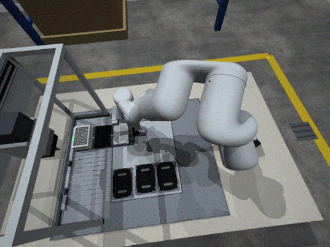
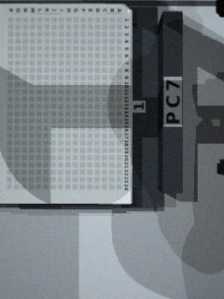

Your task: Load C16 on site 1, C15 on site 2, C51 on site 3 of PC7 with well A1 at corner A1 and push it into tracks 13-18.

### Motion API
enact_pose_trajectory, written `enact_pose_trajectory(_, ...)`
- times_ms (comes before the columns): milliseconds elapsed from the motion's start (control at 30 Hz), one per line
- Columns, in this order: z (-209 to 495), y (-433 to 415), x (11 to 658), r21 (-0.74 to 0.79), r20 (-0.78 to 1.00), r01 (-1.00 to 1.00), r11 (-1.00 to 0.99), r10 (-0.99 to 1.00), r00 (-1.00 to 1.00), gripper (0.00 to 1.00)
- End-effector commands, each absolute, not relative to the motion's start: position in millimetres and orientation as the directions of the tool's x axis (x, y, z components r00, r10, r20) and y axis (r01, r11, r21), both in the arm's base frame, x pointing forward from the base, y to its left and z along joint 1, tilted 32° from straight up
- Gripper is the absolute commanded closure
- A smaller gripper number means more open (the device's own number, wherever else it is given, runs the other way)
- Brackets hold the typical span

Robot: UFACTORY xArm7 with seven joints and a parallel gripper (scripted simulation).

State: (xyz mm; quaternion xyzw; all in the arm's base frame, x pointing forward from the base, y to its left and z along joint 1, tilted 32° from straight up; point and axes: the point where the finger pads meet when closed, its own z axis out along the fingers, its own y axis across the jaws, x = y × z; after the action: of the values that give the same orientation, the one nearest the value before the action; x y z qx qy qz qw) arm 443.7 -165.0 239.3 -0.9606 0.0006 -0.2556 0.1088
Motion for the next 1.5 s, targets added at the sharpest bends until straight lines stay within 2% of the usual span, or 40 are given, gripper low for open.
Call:
enact_pose_trajectory(0,249.9,-168.1,438.8,-0.208,0.494,0.053,-0.977,-0.058,0.868,0.18)
enact_pose_trajectory(1467,303.6,-181.3,407.5,-0.208,0.494,0.053,-0.977,-0.058,0.868,0.18)
